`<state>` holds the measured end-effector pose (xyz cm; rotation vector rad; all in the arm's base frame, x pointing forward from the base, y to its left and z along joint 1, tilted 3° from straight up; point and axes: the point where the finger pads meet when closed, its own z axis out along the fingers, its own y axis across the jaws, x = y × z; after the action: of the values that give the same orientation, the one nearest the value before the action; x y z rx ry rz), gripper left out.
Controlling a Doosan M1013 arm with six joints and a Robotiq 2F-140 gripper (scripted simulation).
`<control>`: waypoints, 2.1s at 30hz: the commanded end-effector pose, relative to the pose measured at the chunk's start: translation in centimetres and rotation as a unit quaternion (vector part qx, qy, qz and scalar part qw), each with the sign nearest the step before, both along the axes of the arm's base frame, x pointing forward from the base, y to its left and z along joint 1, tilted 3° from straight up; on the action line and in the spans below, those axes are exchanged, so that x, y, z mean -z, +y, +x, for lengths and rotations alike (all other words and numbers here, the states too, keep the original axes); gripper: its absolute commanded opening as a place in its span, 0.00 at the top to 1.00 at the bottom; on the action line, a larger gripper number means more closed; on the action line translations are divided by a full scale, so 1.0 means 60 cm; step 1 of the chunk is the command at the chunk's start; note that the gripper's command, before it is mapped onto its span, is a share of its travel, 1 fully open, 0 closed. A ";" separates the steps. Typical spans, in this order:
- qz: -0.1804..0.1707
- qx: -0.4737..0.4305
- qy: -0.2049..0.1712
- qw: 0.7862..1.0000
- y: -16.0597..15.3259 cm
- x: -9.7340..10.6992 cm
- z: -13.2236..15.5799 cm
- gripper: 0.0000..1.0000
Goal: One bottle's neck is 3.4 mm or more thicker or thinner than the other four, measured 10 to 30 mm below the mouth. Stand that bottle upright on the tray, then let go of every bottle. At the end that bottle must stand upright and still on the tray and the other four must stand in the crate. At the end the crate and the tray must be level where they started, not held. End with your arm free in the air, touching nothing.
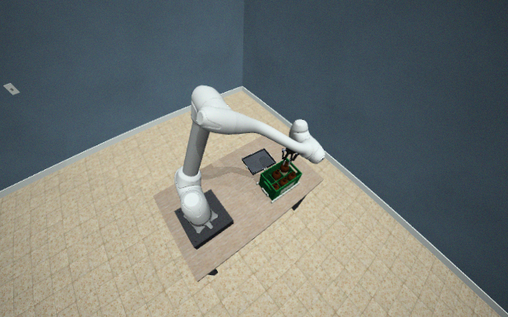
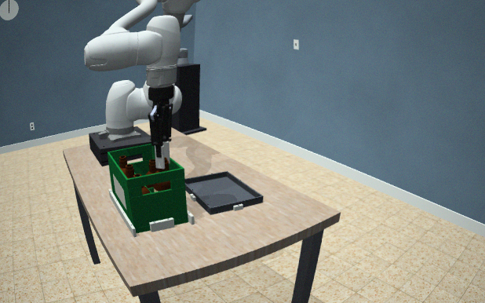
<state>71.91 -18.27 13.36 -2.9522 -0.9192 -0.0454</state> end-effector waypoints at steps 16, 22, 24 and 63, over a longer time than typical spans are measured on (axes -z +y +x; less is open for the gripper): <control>-0.001 0.003 -0.001 1.000 -0.003 -0.006 0.003 1.00; -0.001 0.003 -0.001 1.000 -0.003 -0.006 0.003 1.00; -0.001 0.003 -0.001 1.000 -0.003 -0.006 0.003 1.00; -0.001 0.003 -0.001 1.000 -0.005 -0.021 0.004 1.00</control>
<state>71.96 -18.29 13.99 -2.9516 -0.9197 -0.0453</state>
